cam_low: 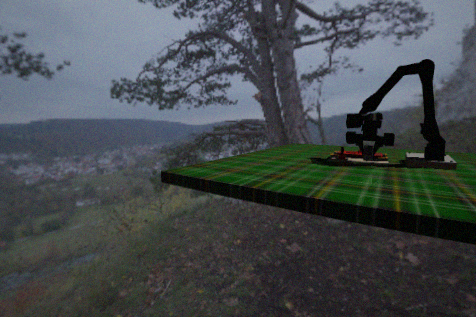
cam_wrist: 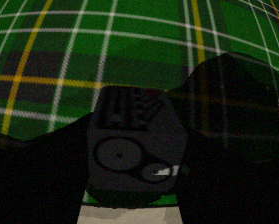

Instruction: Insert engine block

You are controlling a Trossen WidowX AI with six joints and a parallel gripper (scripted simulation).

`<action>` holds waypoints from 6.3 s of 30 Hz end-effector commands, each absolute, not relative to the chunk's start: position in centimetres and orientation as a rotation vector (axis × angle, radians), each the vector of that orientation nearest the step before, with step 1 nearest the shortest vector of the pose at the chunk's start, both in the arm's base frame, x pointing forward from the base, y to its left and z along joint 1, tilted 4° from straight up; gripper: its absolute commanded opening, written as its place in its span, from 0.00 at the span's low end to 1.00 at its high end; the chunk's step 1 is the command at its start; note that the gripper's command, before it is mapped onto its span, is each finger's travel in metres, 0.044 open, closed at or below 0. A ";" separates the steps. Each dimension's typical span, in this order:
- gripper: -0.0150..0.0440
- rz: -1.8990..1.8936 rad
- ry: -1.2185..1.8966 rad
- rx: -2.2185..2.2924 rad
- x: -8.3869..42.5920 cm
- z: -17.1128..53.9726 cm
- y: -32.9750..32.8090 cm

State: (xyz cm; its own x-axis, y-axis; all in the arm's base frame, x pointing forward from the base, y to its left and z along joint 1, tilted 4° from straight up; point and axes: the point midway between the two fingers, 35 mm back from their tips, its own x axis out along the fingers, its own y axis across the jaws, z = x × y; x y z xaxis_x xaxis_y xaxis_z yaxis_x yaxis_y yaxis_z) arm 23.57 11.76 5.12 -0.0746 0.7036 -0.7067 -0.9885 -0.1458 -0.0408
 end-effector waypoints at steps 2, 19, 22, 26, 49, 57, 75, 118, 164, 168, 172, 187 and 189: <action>0.25 1.608 0.548 -0.680 23.4 4.1 11.9; 0.39 1.604 0.538 -0.685 23.6 2.5 12.1; 0.52 1.604 0.538 -0.685 23.6 2.5 12.1; 0.70 1.604 0.538 -0.685 23.6 2.5 12.1; 1.00 1.607 0.550 -0.683 24.0 5.0 9.2; 1.00 1.607 0.553 -0.670 23.9 5.1 8.9; 1.00 1.621 0.658 -0.746 23.6 5.0 9.4; 1.00 1.330 1.065 -1.271 23.8 5.2 11.6; 0.25 1.330 1.064 -1.271 24.4 7.7 11.7; 0.25 1.330 1.064 -1.271 24.4 8.9 11.6; 0.25 1.330 1.064 -1.271 24.4 10.2 11.5; 0.25 1.330 1.064 -1.271 23.8 15.0 10.9; 0.25 1.330 1.064 -1.271 23.7 15.6 10.8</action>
